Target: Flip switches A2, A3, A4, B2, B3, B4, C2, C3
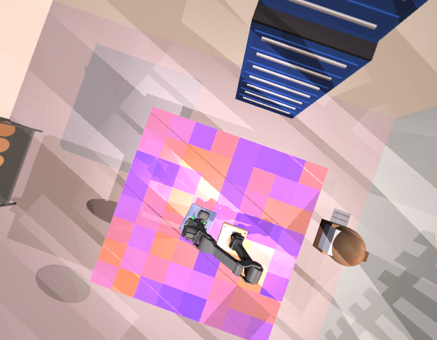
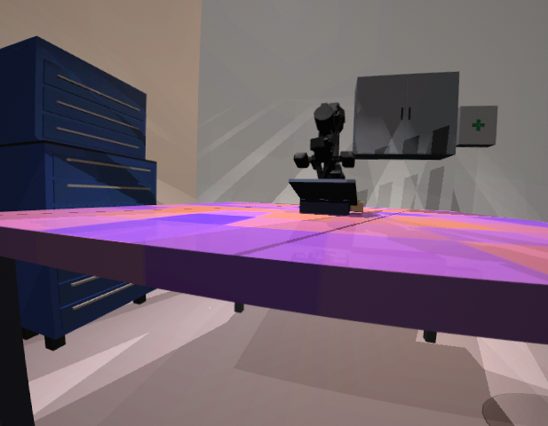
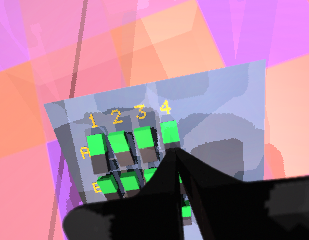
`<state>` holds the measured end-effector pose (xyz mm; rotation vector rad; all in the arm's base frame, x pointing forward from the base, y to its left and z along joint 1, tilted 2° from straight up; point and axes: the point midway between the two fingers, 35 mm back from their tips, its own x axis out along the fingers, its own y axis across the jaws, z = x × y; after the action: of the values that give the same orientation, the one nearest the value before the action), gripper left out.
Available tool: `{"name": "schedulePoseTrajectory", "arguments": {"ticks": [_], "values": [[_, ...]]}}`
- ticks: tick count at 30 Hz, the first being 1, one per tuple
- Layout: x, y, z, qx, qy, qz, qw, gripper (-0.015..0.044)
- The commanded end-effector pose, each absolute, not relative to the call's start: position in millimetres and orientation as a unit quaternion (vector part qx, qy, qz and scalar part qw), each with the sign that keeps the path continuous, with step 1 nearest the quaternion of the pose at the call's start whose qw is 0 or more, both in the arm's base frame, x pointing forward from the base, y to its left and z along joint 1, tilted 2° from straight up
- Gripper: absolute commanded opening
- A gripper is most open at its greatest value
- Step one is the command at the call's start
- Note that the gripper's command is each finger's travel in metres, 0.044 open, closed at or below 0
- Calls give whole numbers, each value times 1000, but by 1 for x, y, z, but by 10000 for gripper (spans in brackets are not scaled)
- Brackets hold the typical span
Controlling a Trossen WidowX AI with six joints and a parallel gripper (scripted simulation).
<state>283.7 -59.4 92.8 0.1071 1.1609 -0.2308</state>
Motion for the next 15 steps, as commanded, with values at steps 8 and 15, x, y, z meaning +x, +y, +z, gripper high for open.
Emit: {"name": "schedulePoseTrajectory", "arguments": {"ticks": [8,15], "values": [[284,-59,90,50,549,-105,828,0],[284,-59,89,50,549,-105,828,0]]}}
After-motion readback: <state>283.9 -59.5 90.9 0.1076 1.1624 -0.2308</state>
